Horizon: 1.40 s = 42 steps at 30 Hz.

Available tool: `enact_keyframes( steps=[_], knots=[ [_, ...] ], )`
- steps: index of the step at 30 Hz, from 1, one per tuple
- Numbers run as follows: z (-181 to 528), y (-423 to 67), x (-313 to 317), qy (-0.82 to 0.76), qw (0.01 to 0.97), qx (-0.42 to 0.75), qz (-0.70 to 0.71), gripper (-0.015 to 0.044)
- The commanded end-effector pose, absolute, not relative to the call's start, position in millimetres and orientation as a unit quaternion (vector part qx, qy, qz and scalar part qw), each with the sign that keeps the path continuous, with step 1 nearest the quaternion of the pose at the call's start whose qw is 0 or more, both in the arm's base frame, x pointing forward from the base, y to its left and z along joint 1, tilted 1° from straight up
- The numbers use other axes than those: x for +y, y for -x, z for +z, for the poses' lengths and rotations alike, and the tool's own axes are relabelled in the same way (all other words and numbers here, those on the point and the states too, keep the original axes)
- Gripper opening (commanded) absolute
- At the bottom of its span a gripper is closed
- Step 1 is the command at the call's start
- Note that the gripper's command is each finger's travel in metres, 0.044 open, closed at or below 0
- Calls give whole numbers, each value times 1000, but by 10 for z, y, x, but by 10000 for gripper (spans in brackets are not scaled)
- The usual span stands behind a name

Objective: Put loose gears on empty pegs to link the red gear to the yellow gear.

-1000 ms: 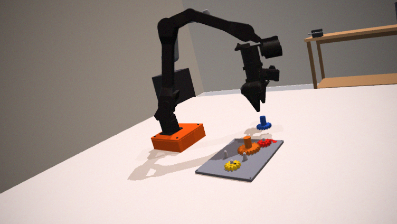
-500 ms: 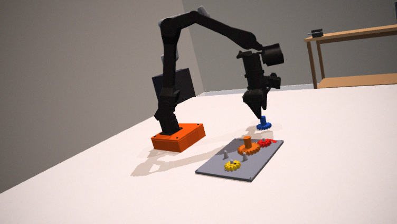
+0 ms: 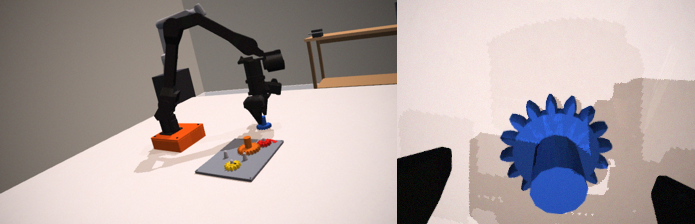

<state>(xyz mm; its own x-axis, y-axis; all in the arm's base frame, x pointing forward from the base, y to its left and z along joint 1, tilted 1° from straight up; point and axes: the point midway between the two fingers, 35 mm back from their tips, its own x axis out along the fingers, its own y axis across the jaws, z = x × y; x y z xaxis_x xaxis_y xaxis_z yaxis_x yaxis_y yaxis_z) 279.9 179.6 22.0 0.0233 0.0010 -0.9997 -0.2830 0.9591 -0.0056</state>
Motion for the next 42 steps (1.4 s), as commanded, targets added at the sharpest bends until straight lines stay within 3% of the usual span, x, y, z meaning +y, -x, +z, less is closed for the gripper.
enact_keyframes(
  steps=[1,12,22,42],
  knots=[
    [208,-2798,1796,100,708,692,99,361],
    [208,-2798,1796,100,708,692,99,72],
    [208,-2798,1796,100,708,692,99,0],
    [641,-2871,1824,100,708,692,99,0]
  ],
)
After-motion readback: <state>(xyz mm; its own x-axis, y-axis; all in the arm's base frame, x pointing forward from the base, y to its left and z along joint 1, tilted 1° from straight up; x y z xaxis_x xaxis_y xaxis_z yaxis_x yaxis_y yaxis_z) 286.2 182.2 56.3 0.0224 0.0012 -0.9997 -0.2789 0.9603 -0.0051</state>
